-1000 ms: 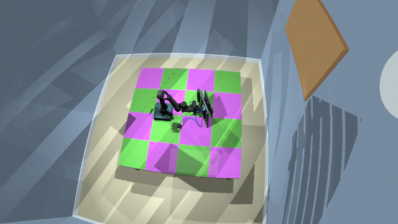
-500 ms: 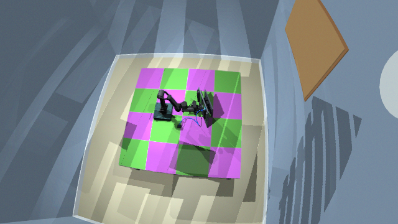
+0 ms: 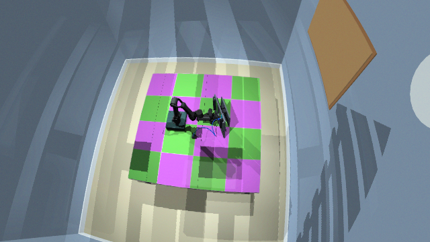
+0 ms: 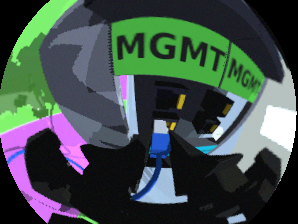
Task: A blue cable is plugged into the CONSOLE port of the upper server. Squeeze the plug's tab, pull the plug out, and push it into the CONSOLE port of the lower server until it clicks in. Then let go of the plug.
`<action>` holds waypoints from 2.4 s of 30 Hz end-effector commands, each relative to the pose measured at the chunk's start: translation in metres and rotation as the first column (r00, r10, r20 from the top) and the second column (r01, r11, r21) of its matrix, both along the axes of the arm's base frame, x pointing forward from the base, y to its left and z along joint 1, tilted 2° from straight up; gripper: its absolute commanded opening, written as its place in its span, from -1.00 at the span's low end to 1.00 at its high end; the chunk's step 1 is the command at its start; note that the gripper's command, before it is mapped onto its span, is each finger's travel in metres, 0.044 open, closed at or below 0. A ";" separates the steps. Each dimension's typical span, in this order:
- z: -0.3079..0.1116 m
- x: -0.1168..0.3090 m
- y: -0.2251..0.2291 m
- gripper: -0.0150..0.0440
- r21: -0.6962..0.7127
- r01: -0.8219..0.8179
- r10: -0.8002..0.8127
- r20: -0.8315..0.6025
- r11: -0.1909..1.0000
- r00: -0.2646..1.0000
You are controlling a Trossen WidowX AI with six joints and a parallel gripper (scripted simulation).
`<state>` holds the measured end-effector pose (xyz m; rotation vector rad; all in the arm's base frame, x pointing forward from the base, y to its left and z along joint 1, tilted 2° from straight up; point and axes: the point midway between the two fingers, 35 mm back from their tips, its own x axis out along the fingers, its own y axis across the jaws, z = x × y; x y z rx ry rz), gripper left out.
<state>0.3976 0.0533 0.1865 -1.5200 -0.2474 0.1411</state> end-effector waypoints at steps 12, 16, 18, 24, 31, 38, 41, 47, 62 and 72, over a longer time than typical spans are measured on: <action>0.002 0.004 0.002 -0.49 0.003 0.002 -0.002 0.008 1.000 1.000; 0.002 0.004 0.002 -0.49 0.003 0.002 -0.002 0.008 1.000 1.000; 0.002 0.004 0.002 -0.49 0.003 0.002 -0.002 0.008 1.000 1.000; 0.000 0.003 0.002 -0.40 0.001 0.001 -0.001 0.001 1.000 1.000; 0.000 0.003 0.002 0.22 0.001 0.001 -0.001 0.001 1.000 1.000; 0.000 0.003 0.002 0.84 0.001 0.001 -0.001 0.001 1.000 1.000; 0.000 0.000 0.000 1.00 0.000 0.001 -0.001 0.000 1.000 1.000; 0.005 -0.002 -0.001 1.00 0.000 0.001 -0.001 0.000 1.000 1.000; 0.003 -0.008 -0.006 1.00 0.000 0.001 -0.001 0.000 1.000 1.000; 0.001 -0.012 -0.009 1.00 0.000 0.001 -0.001 -0.001 1.000 1.000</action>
